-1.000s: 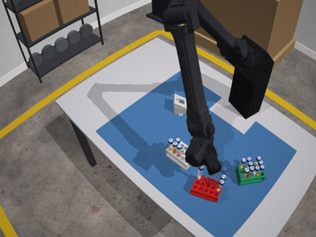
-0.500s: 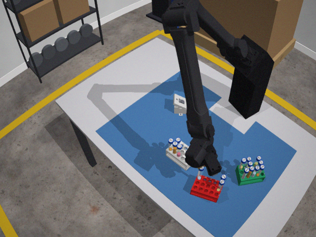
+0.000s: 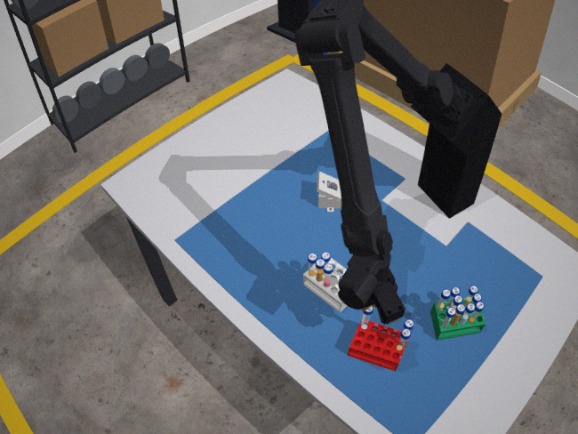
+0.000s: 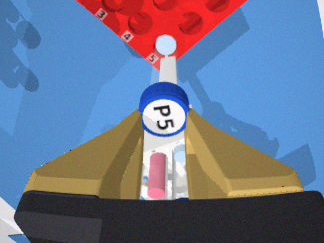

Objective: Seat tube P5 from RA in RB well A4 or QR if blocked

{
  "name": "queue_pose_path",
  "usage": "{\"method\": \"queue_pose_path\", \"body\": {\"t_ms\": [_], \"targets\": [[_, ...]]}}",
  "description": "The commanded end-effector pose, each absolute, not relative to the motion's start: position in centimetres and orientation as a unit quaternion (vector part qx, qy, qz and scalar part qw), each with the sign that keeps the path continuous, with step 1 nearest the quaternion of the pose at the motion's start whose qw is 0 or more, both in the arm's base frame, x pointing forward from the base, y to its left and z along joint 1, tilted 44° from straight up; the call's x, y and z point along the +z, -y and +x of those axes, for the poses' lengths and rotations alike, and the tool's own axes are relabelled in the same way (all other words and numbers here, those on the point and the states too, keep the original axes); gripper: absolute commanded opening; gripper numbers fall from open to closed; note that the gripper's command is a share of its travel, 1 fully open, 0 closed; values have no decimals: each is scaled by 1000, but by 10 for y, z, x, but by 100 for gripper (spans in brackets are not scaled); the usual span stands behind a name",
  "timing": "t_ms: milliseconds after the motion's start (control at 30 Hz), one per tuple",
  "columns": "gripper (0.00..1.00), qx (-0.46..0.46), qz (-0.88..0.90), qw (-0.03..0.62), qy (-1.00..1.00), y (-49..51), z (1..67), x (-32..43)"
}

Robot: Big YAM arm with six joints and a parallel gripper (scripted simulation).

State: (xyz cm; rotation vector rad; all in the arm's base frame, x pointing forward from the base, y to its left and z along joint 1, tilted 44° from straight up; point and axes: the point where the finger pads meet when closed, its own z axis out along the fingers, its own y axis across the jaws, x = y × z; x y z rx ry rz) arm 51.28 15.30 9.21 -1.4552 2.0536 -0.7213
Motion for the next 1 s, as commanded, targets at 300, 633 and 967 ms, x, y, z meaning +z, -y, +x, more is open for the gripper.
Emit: {"method": "queue_pose_path", "body": {"t_ms": [300,633,967], "targets": [[0,-269,-534,275,-752,-157,528,102],[0,-271,-533,276,-753,-154,531,100],[0,-270,-535,275,-752,-157,532,98]]}}
